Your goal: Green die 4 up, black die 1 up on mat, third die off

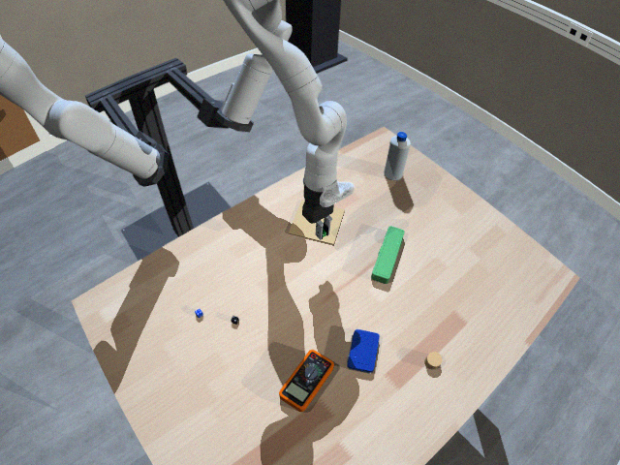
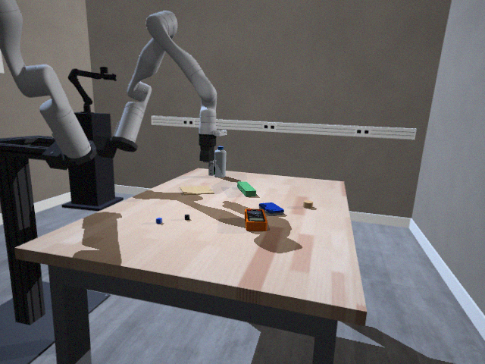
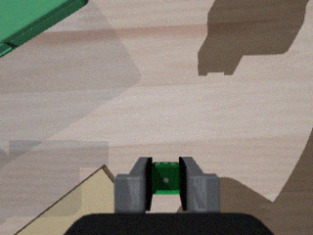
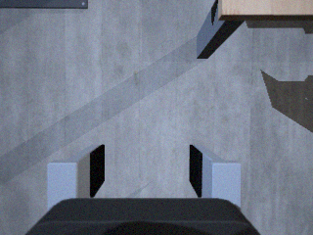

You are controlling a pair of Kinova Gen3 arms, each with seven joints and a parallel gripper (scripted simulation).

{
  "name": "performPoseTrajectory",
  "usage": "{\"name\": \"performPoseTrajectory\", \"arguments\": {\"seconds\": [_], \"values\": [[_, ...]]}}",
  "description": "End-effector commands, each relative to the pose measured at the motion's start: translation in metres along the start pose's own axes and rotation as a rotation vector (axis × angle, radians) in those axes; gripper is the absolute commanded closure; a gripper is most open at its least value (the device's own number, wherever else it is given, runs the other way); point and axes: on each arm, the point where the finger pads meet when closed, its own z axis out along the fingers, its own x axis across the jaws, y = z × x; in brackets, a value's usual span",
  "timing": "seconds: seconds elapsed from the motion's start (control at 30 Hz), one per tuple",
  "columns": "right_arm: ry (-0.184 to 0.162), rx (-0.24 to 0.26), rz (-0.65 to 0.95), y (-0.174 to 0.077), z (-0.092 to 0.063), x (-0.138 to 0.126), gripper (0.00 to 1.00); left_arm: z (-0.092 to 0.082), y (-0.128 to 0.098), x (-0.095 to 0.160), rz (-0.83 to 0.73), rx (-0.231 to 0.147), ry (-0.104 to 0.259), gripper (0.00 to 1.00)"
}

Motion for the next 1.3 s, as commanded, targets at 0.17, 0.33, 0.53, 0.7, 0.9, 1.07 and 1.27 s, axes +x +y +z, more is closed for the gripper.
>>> {"name": "performPoseTrajectory", "arguments": {"seconds": [0.17,0.33,0.53,0.7,0.9,1.07,1.27], "values": [[0.000,-0.002,0.000,0.000,-0.001,0.000,0.00,-0.005,0.050,-0.049,-0.111,0.011,-0.001,0.66],[0.000,-0.002,0.000,0.000,-0.001,0.000,0.00,-0.007,0.079,-0.070,-0.162,0.003,-0.013,0.66],[0.000,-0.002,0.000,0.000,-0.001,0.000,0.00,-0.007,0.083,-0.073,-0.168,0.002,-0.015,0.66],[0.000,-0.002,0.000,0.000,-0.001,0.000,0.00,-0.007,0.083,-0.073,-0.168,0.002,-0.015,0.66],[0.000,-0.002,0.000,0.000,-0.001,0.000,0.00,-0.007,0.083,-0.073,-0.168,0.002,-0.015,0.66],[0.000,-0.002,0.000,0.000,-0.001,0.000,0.00,-0.003,0.083,-0.073,-0.168,0.003,-0.012,0.66],[0.000,-0.002,0.000,0.000,-0.001,0.000,0.00,0.008,0.083,-0.074,-0.168,0.003,-0.012,0.66]]}}
